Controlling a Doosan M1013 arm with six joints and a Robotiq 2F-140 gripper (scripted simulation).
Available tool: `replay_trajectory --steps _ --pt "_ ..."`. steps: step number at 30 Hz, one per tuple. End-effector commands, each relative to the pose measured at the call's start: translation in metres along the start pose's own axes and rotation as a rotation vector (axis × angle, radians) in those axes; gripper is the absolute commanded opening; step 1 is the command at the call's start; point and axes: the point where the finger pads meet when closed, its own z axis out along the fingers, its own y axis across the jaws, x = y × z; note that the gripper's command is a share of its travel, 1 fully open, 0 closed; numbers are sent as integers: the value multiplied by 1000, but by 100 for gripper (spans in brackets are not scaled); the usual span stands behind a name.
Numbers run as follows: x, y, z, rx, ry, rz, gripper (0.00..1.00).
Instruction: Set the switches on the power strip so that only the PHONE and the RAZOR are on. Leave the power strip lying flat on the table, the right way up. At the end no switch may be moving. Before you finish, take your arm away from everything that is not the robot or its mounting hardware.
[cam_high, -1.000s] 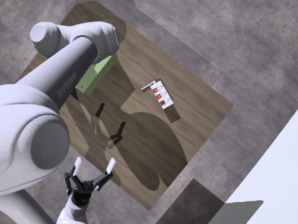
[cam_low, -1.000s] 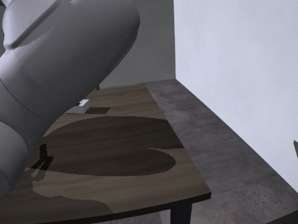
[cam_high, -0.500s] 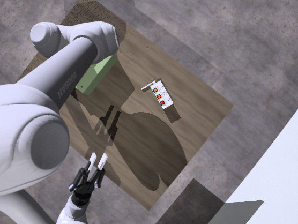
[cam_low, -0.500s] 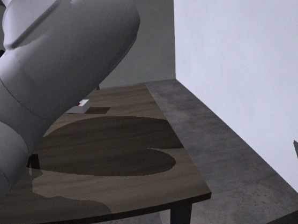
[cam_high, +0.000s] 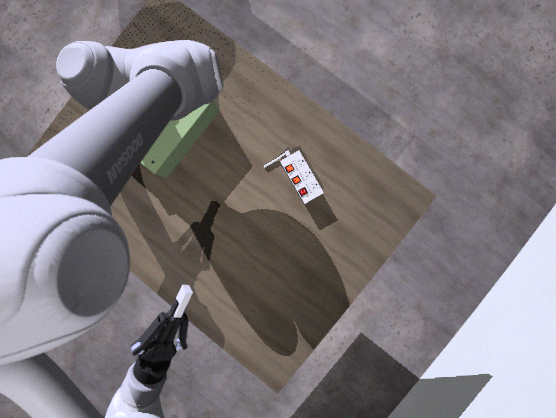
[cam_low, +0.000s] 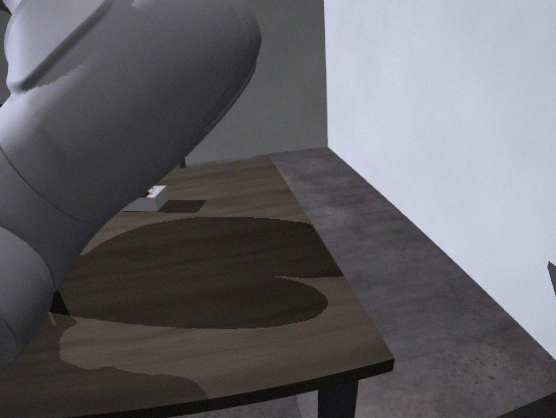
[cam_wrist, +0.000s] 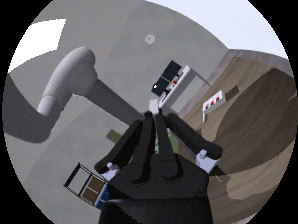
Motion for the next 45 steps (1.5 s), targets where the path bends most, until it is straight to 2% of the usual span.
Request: replay_trajectory --steps 1,4,6,9,10,11,12,13,14,15,16,17,19,20,23,25,26,27,28,29,30,31,32,33,34,35,36,37,40,42,45 --pt "0 3 5 -4 -11 12 0" --pt "-4 19 31 -26 -75 85 0" --pt "-4 19 31 -26 -75 85 0" --pt "-17 49 85 -87 -220 229 0" --pt "-17 49 85 -87 -220 229 0" --pt "-26 61 108 -120 -287 288 0" --pt "-26 61 108 -120 -287 288 0" --pt "-37 73 132 -160 -362 349 0" --pt "-37 73 132 -160 -362 349 0" --pt "-50 85 155 -208 -444 408 0" --pt "-50 85 155 -208 -444 408 0" --pt "-65 95 177 -265 -532 464 0" --pt "-65 95 178 -265 -532 464 0" --pt "-82 105 199 -331 -623 512 0" --pt "-82 105 199 -331 -623 512 0" --pt "-115 122 233 -476 -795 573 0" --pt "-115 122 233 -485 -806 578 0" --pt "-131 129 246 -555 -876 586 0" --pt "-131 129 246 -570 -892 591 0" --pt "-144 135 256 -640 -955 587 0" --pt "-144 135 256 -658 -972 591 0" --pt "-155 141 265 -730 -1029 576 0" --pt "-155 141 265 -747 -1044 577 0" --pt "-163 147 272 -823 -1098 551 0" --pt "-163 147 272 -833 -1106 551 0" --pt "-168 153 278 -913 -1157 515 0" --pt "-168 153 278 -913 -1157 515 0" --pt "-171 158 285 -987 -1198 472 0" --pt "-171 158 285 -987 -1198 472 0" --pt "-172 166 297 -1108 -1251 377 0" --pt "-168 175 313 -1220 -1283 253 0"
